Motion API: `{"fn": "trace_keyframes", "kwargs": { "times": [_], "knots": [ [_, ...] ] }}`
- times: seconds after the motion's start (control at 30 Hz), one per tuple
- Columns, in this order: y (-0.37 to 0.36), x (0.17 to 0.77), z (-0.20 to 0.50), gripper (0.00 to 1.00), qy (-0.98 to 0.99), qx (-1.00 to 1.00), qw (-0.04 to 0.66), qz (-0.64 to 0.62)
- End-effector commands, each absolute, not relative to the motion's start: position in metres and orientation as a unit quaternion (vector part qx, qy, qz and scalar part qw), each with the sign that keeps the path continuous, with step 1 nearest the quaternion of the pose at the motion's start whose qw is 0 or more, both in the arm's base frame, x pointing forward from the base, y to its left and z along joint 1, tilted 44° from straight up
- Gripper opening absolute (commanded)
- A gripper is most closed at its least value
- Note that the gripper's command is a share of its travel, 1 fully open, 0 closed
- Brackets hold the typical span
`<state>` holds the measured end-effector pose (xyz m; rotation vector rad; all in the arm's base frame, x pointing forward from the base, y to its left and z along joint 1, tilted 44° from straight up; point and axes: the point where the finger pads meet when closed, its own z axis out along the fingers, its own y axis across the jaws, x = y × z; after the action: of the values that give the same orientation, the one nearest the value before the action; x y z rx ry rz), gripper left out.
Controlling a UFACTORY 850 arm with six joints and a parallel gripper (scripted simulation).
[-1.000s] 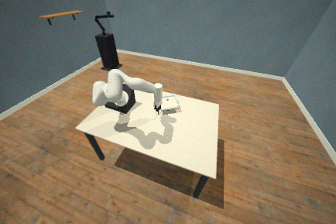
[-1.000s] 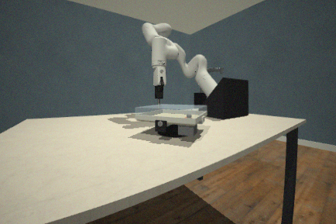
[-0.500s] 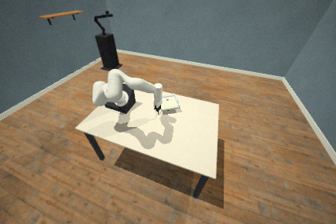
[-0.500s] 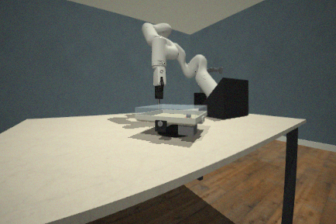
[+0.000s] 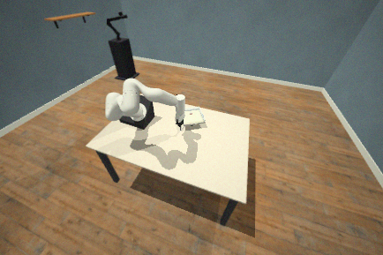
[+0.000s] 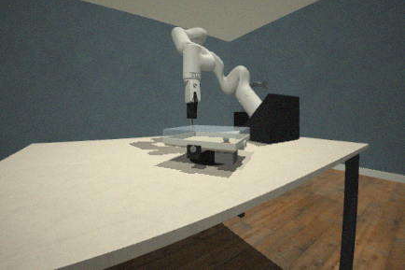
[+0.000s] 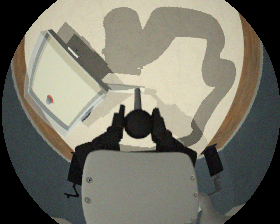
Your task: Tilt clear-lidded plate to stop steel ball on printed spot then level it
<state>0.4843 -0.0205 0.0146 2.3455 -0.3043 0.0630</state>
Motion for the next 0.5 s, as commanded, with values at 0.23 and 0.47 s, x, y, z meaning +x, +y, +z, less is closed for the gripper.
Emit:
{"fn": "trace_keyframes", "kwargs": {
  "times": [0.23, 0.47],
  "knots": [
    [-0.0199, 0.4867, 0.0152, 0.00, -0.119, 0.918, 0.377, 0.026],
    [-0.0198, 0.4872, 0.0153, 0.00, -0.119, 0.918, 0.377, 0.026]
  ]
}}
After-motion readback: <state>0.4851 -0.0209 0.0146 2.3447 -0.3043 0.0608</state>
